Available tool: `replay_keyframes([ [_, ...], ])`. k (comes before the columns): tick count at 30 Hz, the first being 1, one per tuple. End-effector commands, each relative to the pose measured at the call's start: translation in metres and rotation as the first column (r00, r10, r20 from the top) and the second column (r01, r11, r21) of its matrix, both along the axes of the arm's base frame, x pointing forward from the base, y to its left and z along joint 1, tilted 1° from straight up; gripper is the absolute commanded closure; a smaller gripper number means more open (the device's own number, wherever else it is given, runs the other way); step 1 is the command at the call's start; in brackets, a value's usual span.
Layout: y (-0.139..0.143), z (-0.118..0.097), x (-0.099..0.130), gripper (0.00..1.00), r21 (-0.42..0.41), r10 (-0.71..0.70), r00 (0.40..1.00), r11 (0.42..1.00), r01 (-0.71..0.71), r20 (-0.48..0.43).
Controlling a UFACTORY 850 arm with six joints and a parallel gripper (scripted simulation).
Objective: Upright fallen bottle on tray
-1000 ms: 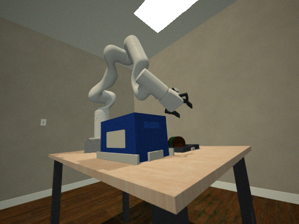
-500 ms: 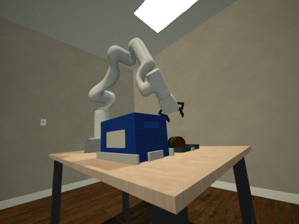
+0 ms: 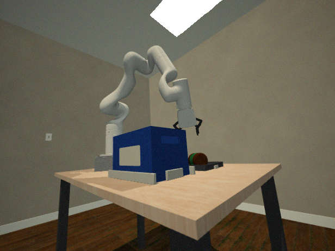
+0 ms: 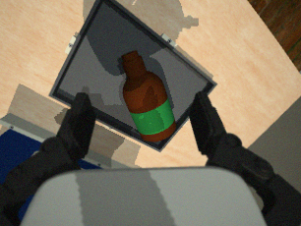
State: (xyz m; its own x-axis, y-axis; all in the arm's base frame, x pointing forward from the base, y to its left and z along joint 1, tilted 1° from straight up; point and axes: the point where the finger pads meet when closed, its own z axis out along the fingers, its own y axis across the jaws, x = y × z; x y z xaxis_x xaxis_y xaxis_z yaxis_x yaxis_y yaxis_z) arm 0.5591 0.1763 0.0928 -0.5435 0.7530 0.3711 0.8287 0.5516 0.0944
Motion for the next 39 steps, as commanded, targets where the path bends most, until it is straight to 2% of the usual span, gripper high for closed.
replay_keyframes([
  [1,0.0,0.0,-0.008,0.0,-0.101,0.067,0.998,0.993,-0.066,0.005],
  [2,-0.001,0.001,-0.01,0.0,-0.139,0.099,0.995,0.986,-0.095,0.018],
  [6,0.0,0.004,-0.012,0.0,-0.205,0.157,0.987,0.968,-0.145,0.044],
  [9,0.0,0.004,-0.012,0.0,-0.205,0.157,0.987,0.968,-0.145,0.044],
  [12,0.002,0.008,-0.011,0.0,-0.279,0.23,0.97,0.939,-0.2,0.081],
  [15,0.005,0.011,-0.01,0.0,-0.313,0.268,0.958,0.923,-0.225,0.102],
  [22,0.01,0.017,-0.007,0.0,-0.365,0.33,0.934,0.894,-0.262,0.138],
  [29,0.011,0.017,-0.007,0.0,-0.371,0.337,0.931,0.89,-0.266,0.142],
  [30,0.011,0.017,-0.007,1.0,-0.371,0.337,0.931,0.89,-0.266,0.142],
  [39,0.011,0.017,-0.007,1.0,-0.371,0.337,0.931,0.89,-0.266,0.142],
])
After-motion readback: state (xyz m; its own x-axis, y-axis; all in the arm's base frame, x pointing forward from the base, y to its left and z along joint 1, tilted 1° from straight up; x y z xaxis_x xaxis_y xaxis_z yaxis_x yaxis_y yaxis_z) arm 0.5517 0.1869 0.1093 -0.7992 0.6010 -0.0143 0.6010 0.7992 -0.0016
